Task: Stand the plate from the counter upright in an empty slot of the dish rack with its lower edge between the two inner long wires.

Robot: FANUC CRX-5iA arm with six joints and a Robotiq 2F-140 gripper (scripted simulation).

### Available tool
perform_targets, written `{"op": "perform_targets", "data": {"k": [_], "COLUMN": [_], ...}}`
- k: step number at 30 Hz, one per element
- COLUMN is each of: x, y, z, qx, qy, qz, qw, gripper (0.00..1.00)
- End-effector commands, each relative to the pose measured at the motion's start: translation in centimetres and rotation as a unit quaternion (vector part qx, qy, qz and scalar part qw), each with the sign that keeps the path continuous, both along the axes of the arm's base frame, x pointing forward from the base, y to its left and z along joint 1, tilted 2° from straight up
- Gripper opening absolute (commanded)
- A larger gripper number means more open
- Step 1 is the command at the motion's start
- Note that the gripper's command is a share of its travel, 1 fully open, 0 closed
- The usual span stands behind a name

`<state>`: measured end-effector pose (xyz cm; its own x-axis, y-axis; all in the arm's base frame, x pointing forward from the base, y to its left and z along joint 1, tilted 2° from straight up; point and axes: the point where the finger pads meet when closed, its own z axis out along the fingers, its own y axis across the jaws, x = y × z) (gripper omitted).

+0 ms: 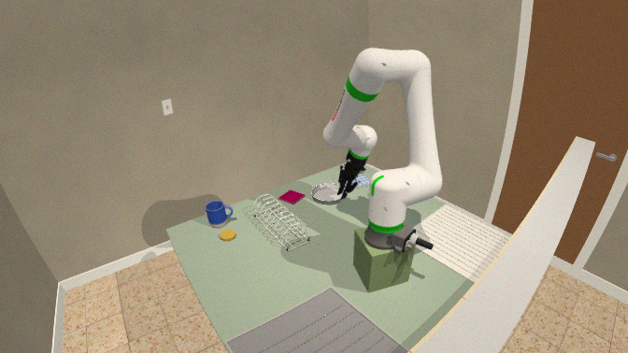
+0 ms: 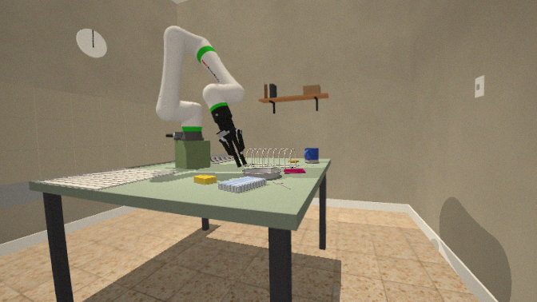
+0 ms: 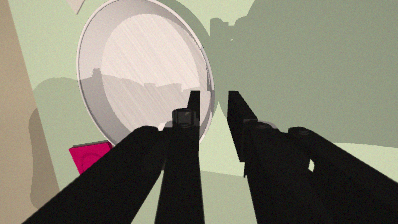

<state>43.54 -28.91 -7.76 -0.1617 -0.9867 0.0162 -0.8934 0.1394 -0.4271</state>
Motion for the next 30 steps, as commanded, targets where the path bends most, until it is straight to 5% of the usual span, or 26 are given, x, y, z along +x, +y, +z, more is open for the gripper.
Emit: {"op": "perform_targets", "data": {"k": [1, 30], "x": [0.1, 0.7], "y": [0.0, -0.2], "z": [0.0, -1.2], "qx": [0.0, 0.0], "qy": [-0.001, -0.001], "qz": [0.0, 0.0], "qw": [1.0, 1.0], "gripper": [0.24, 0.24]}}
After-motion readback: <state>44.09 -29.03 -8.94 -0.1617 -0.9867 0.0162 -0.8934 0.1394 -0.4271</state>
